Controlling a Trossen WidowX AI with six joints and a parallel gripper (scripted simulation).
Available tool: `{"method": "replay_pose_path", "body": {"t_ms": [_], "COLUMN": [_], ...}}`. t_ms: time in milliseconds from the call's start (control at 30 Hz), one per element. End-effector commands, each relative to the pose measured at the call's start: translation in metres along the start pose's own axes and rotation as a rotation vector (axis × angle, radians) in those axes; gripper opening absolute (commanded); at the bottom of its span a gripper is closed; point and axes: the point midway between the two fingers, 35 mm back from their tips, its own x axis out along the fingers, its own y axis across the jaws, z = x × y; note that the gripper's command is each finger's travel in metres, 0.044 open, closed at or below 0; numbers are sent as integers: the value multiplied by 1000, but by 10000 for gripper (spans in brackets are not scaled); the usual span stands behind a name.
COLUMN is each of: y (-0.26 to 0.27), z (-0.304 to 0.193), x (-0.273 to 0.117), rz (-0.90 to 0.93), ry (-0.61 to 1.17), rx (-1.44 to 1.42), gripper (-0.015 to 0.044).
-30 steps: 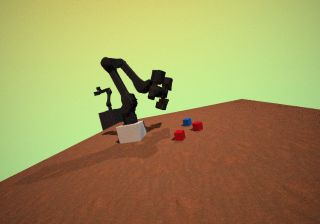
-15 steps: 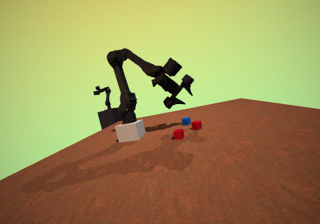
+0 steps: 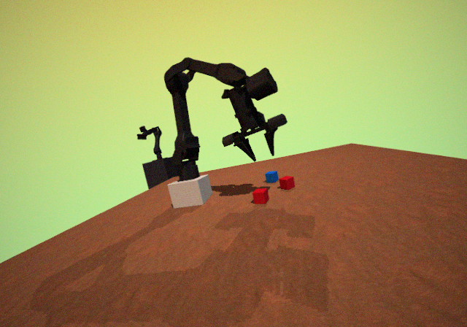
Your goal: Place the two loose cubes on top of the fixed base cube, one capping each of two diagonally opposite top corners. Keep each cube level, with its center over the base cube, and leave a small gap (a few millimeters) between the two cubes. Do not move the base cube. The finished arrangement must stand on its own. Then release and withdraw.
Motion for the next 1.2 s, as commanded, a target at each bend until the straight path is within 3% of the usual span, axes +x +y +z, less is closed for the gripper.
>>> {"method": "replay_pose_path", "body": {"t_ms": [0, 200, 433, 1167], "y": [10, 13, 21, 26], "z": [-26, -31, -38, -42], "x": [-13, -15, 43, 80], "rz": [110, 135, 135, 135], "ry": [103, 123, 123, 123], "rx": [45, 53, 53, 53], "gripper": [265, 265, 265, 265]}}
